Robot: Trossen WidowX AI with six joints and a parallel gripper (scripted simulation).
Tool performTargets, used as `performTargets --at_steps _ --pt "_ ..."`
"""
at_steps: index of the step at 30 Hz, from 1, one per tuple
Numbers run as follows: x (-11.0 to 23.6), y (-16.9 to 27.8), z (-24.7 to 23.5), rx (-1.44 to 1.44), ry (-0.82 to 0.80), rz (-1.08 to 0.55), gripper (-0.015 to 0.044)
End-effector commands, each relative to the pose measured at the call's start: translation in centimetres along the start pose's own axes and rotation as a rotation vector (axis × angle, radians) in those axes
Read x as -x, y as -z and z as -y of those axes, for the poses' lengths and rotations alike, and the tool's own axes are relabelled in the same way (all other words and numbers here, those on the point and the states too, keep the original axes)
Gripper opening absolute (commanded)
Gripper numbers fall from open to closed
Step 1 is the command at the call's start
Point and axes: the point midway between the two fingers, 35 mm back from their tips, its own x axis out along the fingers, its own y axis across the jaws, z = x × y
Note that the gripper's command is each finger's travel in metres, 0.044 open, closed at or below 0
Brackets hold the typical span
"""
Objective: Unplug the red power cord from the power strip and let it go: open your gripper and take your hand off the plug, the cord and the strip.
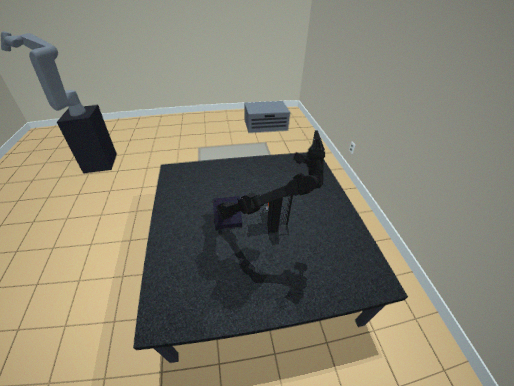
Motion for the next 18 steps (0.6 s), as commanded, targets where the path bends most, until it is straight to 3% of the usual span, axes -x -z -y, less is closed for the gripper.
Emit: performTargets --at_steps 1,9,18 --pt "0.0 0.1 -0.2 -0.010 -0.001 -0.006 0.0374" --pt "-0.7 3.9 -10.5 -0.439 -0.112 -0.274 0.0164" --pt "1.4 3.7 -25.1 -0.860 -0.367 -0.622 0.0160"
